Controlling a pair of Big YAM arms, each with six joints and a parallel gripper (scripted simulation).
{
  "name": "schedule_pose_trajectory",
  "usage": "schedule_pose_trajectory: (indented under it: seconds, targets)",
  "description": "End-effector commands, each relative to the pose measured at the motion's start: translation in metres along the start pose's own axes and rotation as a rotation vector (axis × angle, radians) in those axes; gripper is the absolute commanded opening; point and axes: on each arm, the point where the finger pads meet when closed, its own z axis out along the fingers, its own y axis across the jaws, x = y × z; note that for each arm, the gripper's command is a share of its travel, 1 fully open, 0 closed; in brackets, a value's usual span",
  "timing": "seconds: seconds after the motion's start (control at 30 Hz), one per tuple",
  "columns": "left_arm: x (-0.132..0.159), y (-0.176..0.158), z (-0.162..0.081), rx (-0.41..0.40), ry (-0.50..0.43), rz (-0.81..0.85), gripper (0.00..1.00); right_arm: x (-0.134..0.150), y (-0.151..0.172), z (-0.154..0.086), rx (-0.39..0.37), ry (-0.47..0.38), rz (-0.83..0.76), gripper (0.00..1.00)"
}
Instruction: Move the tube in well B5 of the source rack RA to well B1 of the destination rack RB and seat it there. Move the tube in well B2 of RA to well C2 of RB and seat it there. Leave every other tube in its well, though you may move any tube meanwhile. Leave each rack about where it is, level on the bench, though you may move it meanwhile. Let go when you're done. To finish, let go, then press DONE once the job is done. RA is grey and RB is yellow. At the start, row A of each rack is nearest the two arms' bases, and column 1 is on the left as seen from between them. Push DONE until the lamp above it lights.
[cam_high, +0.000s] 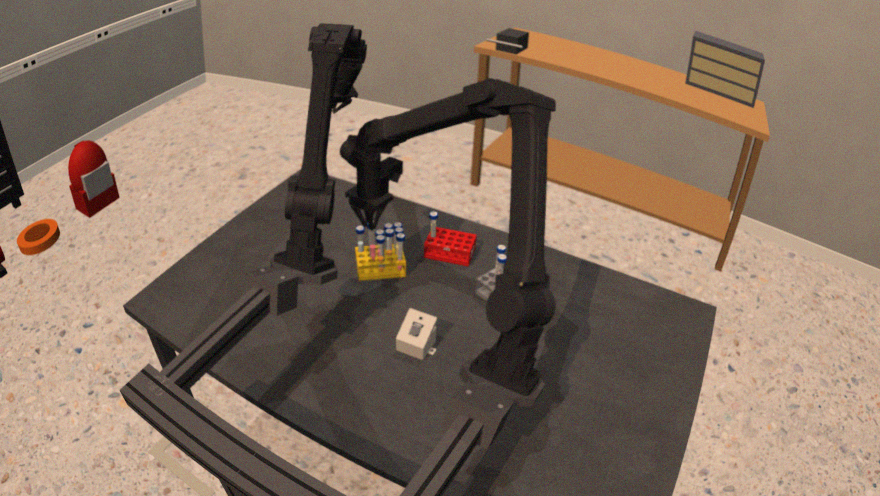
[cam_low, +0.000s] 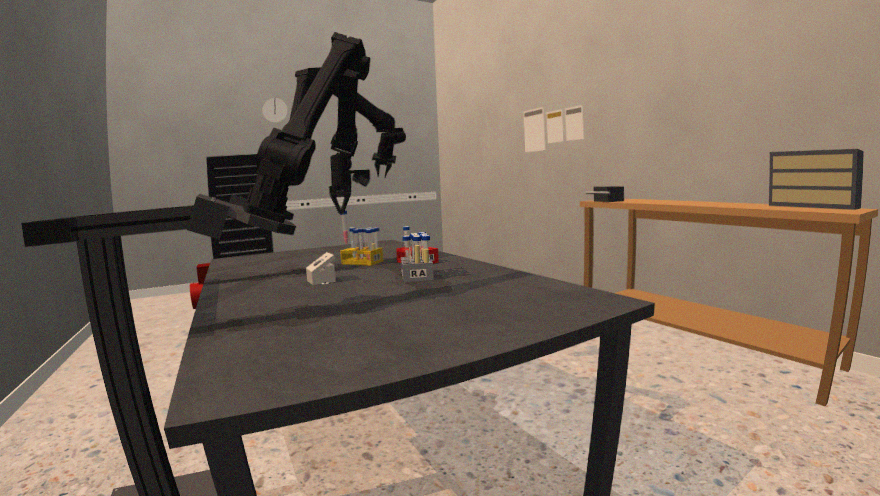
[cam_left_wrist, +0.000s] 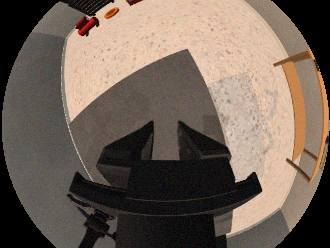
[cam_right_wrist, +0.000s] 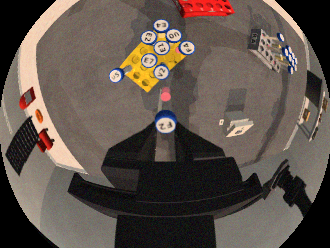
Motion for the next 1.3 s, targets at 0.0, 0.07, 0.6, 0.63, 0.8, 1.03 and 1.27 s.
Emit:
schedule_pose_trajectory:
  seconds: [0.0, 0.07, 0.6, 0.63, 0.8, 1.03, 1.27]
  targets:
    - [-0.015, -0.005, -0.013, 0.021, -0.031, -0.013, 0.3, -0.009, -0.001, -0.014, -0.036, -0.017, 0.014, 0.0]
    - [-0.015, -0.005, -0.013, 0.021, -0.031, -0.013, 0.3, -0.019, -0.007, -0.013, -0.033, -0.016, 0.017, 0.0]
    - [-0.015, -0.005, -0.013, 0.021, -0.031, -0.013, 0.3, -0.055, -0.037, -0.013, -0.033, -0.016, 0.017, 0.0]
    - [-0.015, -0.005, -0.013, 0.021, -0.031, -0.013, 0.3, -0.058, -0.039, -0.013, -0.033, -0.017, 0.017, 0.0]
    - [-0.015, -0.005, -0.013, 0.021, -0.031, -0.013, 0.3, -0.071, -0.049, -0.013, -0.033, -0.017, 0.016, 0.0]
    - [-0.015, -0.005, -0.013, 0.021, -0.031, -0.013, 0.3, -0.084, -0.06, -0.013, -0.032, -0.018, 0.016, 0.0]
    - [-0.015, -0.005, -0.013, 0.021, -0.031, -0.013, 0.3, -0.102, -0.075, -0.013, -0.031, -0.02, 0.016, 0.0]
